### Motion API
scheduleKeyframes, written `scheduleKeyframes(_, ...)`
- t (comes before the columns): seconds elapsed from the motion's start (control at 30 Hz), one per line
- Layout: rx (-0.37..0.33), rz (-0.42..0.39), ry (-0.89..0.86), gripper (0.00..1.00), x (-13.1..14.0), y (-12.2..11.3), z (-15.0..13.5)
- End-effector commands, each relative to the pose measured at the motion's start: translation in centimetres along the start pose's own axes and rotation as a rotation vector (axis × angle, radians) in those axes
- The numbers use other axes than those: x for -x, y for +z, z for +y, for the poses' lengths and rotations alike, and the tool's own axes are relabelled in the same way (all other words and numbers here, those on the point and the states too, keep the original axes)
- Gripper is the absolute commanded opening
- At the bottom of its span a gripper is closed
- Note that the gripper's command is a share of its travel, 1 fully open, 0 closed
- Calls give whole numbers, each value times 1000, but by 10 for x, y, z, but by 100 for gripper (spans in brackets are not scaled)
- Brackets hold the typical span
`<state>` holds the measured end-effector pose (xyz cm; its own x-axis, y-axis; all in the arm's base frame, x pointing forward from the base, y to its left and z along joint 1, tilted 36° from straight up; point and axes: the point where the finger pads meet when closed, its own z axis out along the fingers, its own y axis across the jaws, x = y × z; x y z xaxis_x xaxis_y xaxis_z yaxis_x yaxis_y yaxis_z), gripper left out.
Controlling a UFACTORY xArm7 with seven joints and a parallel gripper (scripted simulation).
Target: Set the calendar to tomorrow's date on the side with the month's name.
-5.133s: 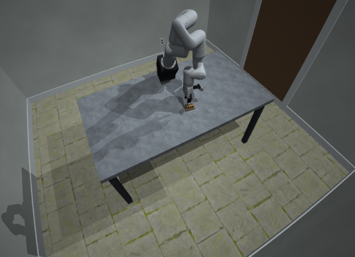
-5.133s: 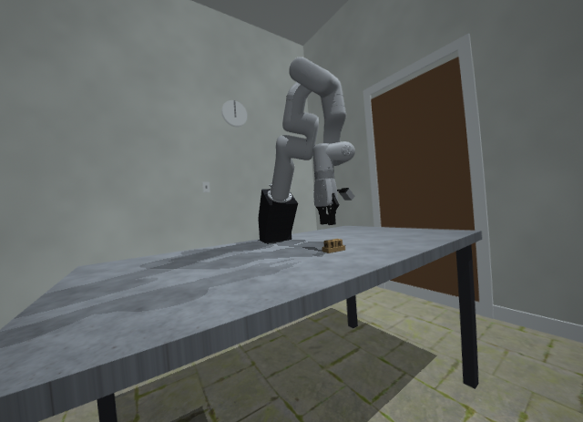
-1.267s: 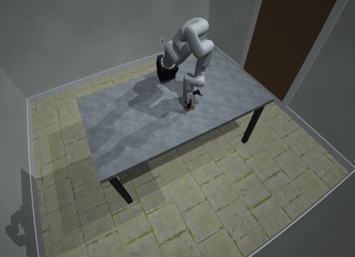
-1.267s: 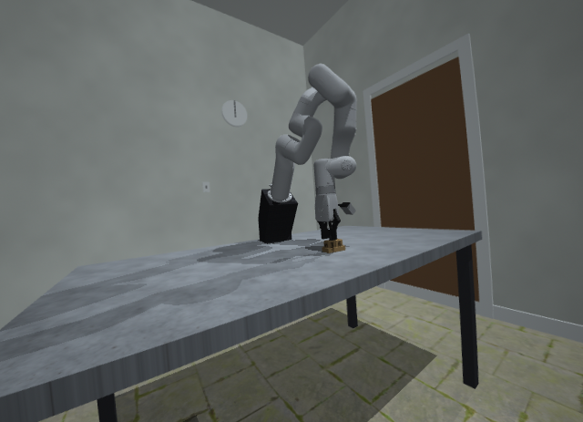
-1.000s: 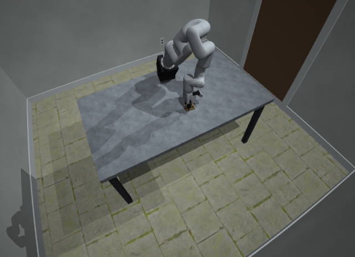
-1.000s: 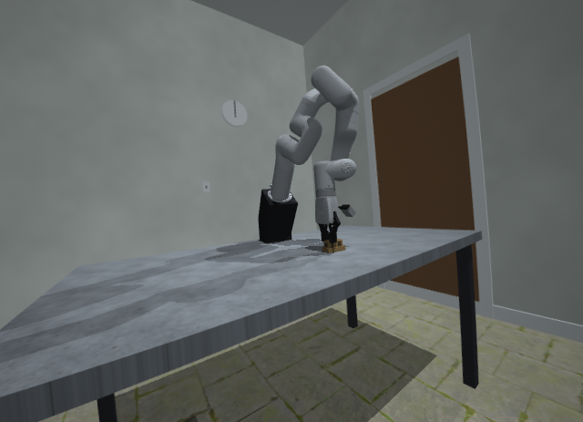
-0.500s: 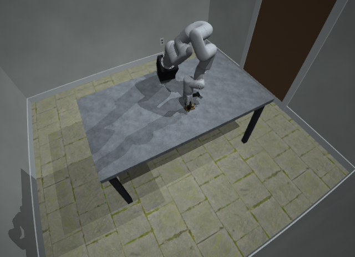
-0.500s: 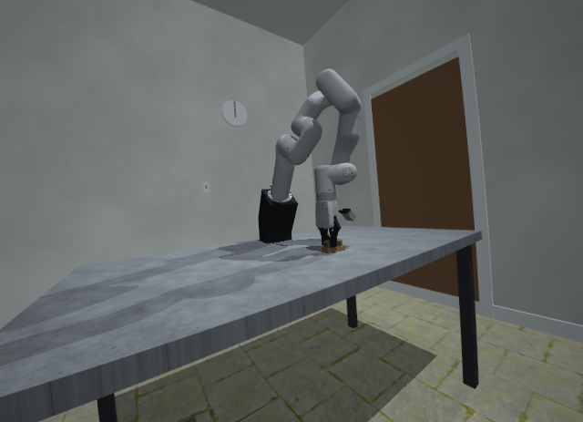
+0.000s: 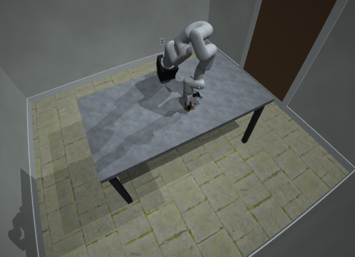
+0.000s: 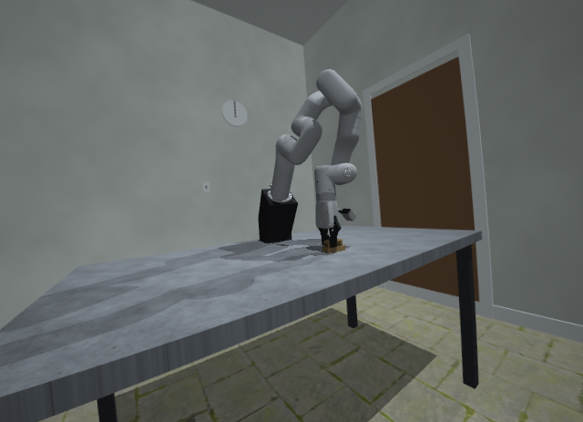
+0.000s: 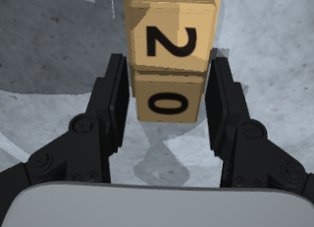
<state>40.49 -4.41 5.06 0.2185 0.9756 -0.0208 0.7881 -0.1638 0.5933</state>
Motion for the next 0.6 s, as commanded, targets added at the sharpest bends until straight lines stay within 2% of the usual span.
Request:
scheduleKeyframes(0.0, 0, 0, 0, 49, 0, 0, 0)
scheduleKeyframes(0.5, 0, 0, 0, 49, 0, 0, 0)
scheduleKeyframes(0.53, 0, 0, 0, 29, 0, 0, 0)
scheduleKeyframes(0.57, 0, 0, 0, 29, 0, 0, 0)
